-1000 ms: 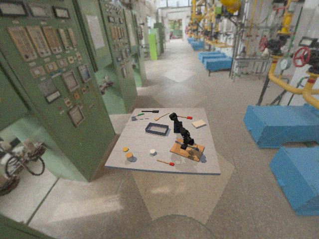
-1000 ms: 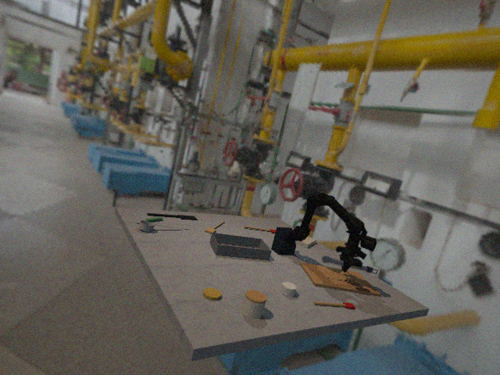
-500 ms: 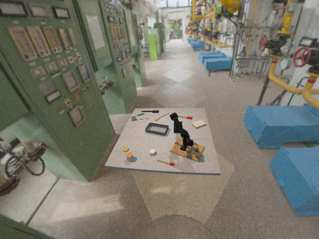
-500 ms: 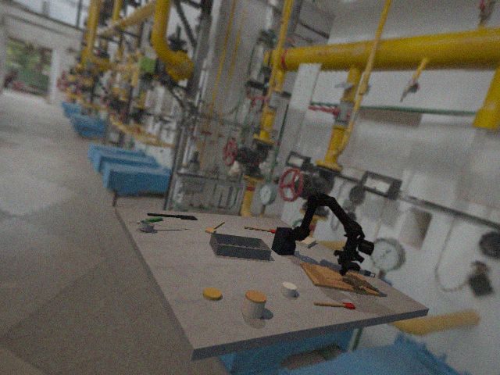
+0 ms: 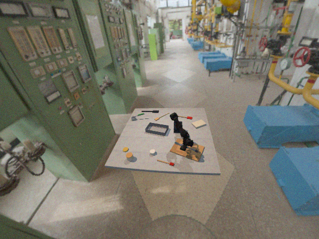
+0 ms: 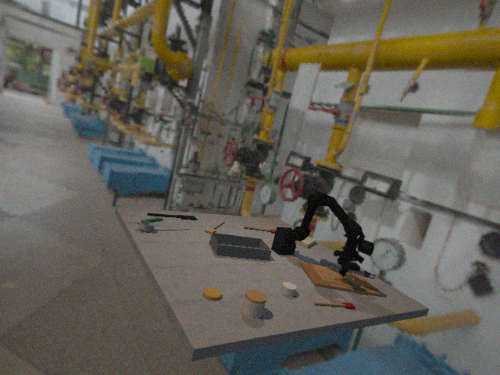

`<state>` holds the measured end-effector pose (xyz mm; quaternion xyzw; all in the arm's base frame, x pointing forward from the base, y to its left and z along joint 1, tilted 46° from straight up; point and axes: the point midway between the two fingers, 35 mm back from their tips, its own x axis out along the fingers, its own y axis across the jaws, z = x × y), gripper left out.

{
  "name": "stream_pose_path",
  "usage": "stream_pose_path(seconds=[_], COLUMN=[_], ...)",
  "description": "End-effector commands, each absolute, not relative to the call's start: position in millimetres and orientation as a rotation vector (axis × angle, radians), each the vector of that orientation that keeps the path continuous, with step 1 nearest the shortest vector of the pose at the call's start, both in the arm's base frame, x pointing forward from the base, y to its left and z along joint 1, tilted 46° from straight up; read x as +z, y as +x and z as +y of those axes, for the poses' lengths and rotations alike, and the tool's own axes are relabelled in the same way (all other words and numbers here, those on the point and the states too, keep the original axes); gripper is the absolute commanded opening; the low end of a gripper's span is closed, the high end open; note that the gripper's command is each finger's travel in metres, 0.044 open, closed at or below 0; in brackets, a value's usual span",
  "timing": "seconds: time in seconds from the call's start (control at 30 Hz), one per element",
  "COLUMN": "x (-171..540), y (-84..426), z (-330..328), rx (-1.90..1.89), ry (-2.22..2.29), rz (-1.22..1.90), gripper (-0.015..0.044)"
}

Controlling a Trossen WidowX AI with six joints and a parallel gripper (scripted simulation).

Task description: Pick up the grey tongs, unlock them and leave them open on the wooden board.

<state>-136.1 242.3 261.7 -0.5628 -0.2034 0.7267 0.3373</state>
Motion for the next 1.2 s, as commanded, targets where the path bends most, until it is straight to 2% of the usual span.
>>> stream_pose_path(seconds=[0.0,0.3,0.33,0.57,1.17], x=[262,262,262,274,376], y=[-136,-136,-136,-147,-257], z=[242,242,242,240,179], rx=[1.894,1.894,1.894,1.899,1.922], ry=[-1.467,-1.467,-1.467,-1.471,-1.463], rz=[-0.53,-0.53,-0.53,-0.526,-0.596], gripper=[0.0191,0.0428,0.044,0.044,0.044])
